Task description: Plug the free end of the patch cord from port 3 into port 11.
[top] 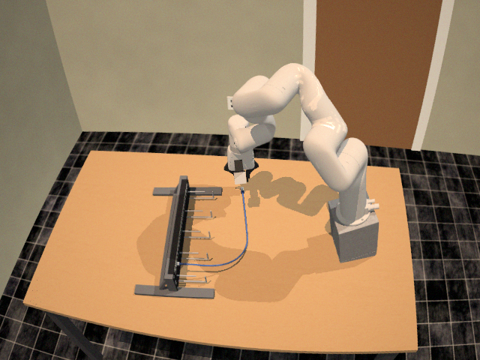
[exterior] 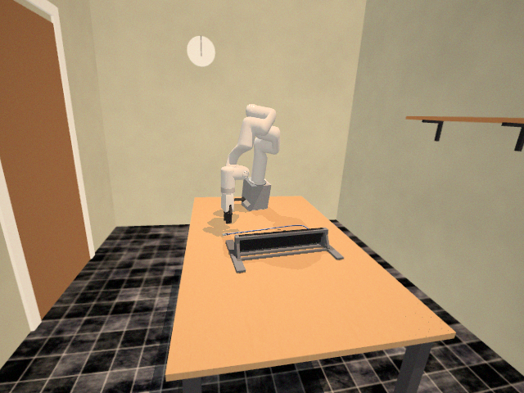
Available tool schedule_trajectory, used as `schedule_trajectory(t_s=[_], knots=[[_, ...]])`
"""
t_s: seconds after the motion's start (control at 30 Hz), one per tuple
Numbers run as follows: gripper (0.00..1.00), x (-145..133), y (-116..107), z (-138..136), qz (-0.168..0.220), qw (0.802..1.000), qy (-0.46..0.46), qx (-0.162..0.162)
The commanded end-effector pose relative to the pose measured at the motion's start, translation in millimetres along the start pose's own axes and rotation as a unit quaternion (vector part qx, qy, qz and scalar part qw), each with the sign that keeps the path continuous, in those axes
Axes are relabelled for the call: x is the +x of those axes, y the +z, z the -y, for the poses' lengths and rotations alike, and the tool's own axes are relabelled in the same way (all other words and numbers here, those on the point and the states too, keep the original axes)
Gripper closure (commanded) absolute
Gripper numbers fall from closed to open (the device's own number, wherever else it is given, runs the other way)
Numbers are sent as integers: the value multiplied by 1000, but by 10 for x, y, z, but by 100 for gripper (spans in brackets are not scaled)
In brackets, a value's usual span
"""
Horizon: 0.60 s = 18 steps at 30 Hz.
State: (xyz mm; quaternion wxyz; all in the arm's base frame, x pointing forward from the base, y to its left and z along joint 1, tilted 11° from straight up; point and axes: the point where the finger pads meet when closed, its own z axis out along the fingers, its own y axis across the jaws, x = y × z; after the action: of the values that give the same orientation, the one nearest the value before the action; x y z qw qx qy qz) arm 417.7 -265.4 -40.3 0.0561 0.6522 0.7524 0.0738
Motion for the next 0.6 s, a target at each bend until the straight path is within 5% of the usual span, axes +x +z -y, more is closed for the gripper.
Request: schedule_trajectory(t_s=[0.0, 0.57], knots=[[62, -11, -12, -12, 1, 1000, 0, -1], [62, -11, 27, -12, 1, 1000, 0, -1]])
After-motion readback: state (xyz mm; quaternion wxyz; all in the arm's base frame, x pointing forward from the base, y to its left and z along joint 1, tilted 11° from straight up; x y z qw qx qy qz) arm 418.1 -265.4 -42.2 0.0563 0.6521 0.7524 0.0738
